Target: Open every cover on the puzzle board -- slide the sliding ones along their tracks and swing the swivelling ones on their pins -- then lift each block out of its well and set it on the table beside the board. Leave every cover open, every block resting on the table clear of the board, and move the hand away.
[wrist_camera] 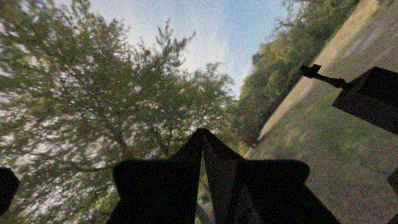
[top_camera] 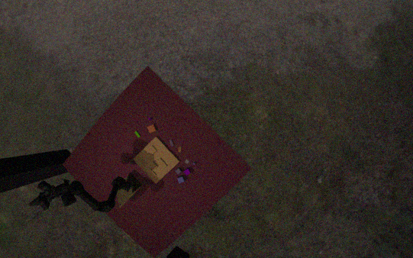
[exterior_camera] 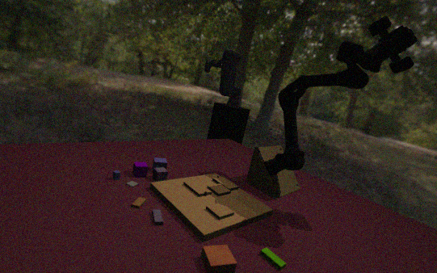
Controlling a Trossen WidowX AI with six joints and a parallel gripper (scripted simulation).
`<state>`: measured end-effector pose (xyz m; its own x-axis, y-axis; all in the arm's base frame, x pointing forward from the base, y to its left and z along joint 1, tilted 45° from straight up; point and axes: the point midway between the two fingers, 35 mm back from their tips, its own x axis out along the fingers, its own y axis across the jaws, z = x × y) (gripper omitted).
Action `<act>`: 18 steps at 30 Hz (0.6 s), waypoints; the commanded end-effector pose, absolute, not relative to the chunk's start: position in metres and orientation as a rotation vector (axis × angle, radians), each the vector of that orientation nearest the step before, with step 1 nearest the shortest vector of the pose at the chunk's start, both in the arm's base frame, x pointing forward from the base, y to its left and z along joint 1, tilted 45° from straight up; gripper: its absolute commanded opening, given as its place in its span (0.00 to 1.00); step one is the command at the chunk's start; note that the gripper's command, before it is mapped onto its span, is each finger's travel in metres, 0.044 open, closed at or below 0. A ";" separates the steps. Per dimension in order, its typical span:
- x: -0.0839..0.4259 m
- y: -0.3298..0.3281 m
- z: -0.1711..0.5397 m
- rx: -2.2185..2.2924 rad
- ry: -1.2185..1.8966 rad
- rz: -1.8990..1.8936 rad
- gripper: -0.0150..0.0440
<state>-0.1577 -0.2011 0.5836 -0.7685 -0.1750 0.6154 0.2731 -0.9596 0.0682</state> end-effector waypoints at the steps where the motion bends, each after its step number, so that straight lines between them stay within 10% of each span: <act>1: -0.157 -0.184 0.591 -0.975 -0.257 -2.752 0.25; 18: -0.153 -0.130 0.614 -1.179 -0.199 -2.832 0.25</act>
<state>-0.1571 -0.1445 0.6085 -0.7189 -0.0401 0.6940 0.1310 -0.9883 0.0786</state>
